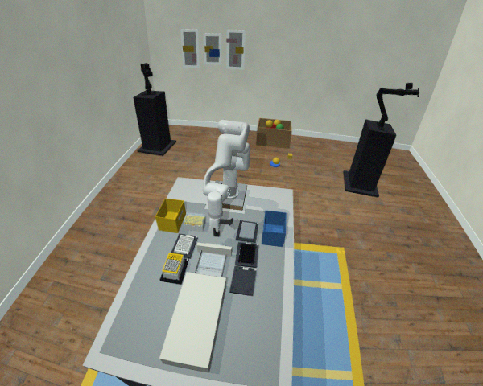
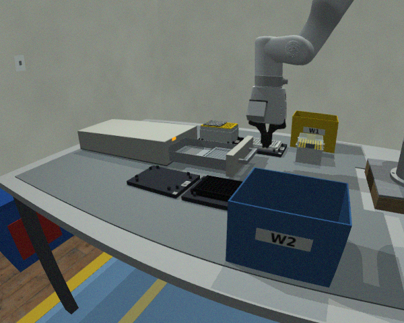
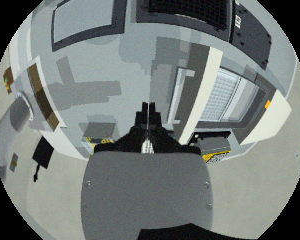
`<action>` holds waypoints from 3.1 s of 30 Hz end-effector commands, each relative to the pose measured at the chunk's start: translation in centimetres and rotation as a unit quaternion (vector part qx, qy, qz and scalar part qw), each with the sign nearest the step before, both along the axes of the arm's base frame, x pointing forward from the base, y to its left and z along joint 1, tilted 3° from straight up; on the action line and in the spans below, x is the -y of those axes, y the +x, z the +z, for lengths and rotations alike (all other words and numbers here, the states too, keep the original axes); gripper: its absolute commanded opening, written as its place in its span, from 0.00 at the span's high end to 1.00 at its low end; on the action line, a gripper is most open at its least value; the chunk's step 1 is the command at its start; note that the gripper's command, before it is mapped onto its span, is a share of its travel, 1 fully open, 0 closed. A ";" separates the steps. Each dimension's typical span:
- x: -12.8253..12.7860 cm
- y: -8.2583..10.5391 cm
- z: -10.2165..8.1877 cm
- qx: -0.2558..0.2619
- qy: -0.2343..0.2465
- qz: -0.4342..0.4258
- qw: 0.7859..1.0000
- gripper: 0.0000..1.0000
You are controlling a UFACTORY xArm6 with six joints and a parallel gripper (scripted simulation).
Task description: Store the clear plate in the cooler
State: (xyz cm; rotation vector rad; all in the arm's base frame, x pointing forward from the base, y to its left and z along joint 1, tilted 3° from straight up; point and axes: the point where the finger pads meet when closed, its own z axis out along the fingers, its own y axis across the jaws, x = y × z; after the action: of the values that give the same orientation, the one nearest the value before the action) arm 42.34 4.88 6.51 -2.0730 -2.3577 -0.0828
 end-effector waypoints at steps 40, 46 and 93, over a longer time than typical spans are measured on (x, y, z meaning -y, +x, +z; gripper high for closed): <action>-0.2 0.3 -4.5 0.002 0.000 0.000 1.000 1.00; -0.3 1.3 -4.5 0.002 0.000 0.000 1.000 1.00; -1.1 7.5 -4.2 0.002 0.000 0.000 1.000 1.00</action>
State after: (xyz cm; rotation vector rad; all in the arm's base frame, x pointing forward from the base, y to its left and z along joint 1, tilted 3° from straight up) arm 49.26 5.93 2.09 -2.0727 -2.3574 -0.0822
